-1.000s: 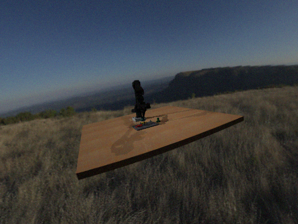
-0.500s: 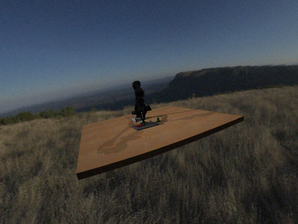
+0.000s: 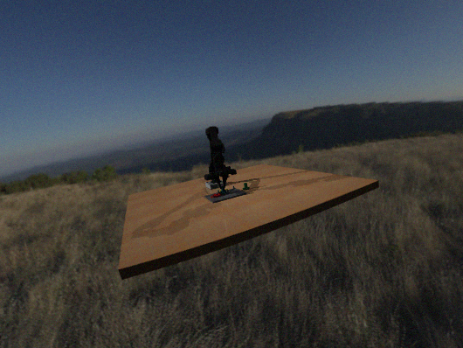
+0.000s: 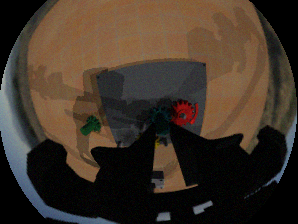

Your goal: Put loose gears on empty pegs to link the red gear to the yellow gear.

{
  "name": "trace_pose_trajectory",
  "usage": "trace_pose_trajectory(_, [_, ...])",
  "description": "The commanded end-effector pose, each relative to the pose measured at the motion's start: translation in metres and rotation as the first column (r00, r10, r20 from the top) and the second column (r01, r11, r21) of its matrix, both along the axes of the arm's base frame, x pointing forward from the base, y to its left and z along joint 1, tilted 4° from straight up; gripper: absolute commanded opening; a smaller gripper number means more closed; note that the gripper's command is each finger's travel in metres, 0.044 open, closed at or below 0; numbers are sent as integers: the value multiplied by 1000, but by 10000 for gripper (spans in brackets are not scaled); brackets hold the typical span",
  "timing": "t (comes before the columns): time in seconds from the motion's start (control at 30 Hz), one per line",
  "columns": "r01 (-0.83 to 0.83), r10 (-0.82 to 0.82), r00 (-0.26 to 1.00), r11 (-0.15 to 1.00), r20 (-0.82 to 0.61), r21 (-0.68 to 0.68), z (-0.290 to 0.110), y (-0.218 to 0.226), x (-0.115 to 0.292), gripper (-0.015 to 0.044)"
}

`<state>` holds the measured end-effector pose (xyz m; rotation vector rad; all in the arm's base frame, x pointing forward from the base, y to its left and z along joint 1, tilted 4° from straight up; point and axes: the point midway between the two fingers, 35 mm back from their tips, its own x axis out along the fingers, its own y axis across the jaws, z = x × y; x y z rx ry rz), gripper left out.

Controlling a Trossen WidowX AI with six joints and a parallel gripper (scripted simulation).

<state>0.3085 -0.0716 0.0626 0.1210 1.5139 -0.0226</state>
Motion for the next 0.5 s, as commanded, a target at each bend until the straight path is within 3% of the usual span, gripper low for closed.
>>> trace_pose_trajectory(0.0, [-13,13,1000,1000,-1,2,-1,0,0,0])
trace_pose_trajectory(0.47, [-362,362,932,932,17,-22,-2,1,-1,0])
